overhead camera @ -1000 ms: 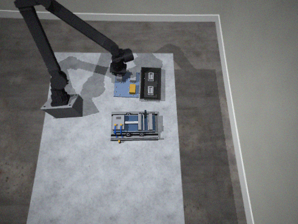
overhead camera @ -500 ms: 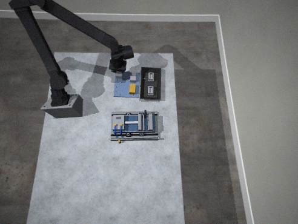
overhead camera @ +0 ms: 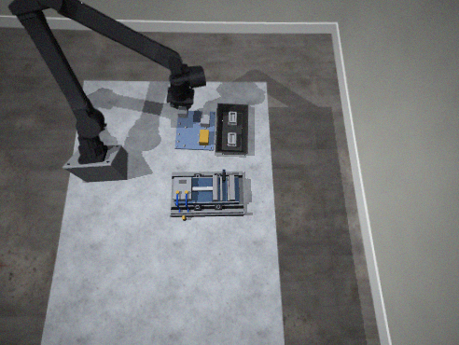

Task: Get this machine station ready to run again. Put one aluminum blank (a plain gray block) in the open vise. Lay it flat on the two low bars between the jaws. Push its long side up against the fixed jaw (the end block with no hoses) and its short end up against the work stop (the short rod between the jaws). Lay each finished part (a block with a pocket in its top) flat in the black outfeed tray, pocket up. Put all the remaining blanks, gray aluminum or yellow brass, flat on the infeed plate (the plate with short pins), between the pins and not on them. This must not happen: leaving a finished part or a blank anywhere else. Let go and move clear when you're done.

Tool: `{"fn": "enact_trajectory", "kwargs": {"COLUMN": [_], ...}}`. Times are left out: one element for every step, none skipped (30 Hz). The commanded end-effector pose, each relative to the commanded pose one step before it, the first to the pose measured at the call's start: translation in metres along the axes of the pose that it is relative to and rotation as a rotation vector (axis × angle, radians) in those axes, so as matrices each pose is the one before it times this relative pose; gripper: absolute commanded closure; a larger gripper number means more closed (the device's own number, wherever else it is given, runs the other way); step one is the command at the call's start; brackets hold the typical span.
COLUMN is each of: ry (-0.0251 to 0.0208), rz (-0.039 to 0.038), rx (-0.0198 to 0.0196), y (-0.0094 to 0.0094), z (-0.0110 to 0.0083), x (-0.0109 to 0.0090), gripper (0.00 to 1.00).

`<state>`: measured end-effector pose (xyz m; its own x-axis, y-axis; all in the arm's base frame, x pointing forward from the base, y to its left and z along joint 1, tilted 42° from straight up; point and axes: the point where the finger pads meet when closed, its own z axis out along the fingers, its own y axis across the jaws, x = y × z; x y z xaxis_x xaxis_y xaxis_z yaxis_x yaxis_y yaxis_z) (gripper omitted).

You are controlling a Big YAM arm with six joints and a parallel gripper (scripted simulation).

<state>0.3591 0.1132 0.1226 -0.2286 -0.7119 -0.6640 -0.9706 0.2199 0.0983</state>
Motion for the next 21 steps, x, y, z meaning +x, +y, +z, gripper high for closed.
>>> {"fn": "enact_trajectory", "kwargs": {"ry": [-0.01682,0.0,0.00023,0.00019,0.00022,0.0002,0.00017,0.00015,0.00011,0.00007,0.00006,0.00006,0.00006,0.00006,0.00006,0.00008,0.00009,0.0,0.0,0.00012,0.00011], "rz": [-0.03941,0.0,-0.00011,-0.00011,-0.00011,-0.0001,-0.0001,-0.00009,-0.00009,-0.00008,-0.00008,-0.00007,-0.00007,-0.00006,-0.00006,-0.00006,-0.00005,0.0,0.0,-0.00005,-0.00004], "rx": [0.05784,0.0,0.00017,0.00016,0.00016,0.00015,0.00014,0.00012,0.00011,0.0001,0.00009,0.00009,0.00008,0.00008,0.00008,0.00007,0.00007,0.0,0.0,0.00007,0.00007], "y": [-0.01397,0.0,-0.00005,-0.00005,-0.00006,-0.00005,-0.00004,-0.00005,-0.00004,-0.00003,-0.00004,-0.00004,-0.00003,-0.00003,-0.00002,-0.00003,-0.00003,0.0,0.0,-0.00003,-0.00002], "z": [-0.03058,0.0,-0.0019,-0.00183,-0.00176,-0.00168,-0.0016,-0.00152,-0.00143,-0.00135,-0.00126,-0.00118,-0.00109,-0.00101,-0.00092,-0.00083,-0.00075,0.0,0.0,-0.00067,-0.00059], "x": [-0.01329,0.0,-0.00001,-0.00001,0.0,-0.00001,-0.00001,-0.00001,-0.00002,-0.00002,-0.00002,-0.00002,-0.00002,-0.00002,-0.00001,-0.00001,0.0,0.0,0.0,0.0,0.0], "gripper": [1.0,1.0,1.0,1.0,1.0,1.0,1.0,1.0,1.0,1.0,1.0,1.0,1.0,1.0,1.0,1.0,1.0,1.0,1.0,1.0,1.0]}}
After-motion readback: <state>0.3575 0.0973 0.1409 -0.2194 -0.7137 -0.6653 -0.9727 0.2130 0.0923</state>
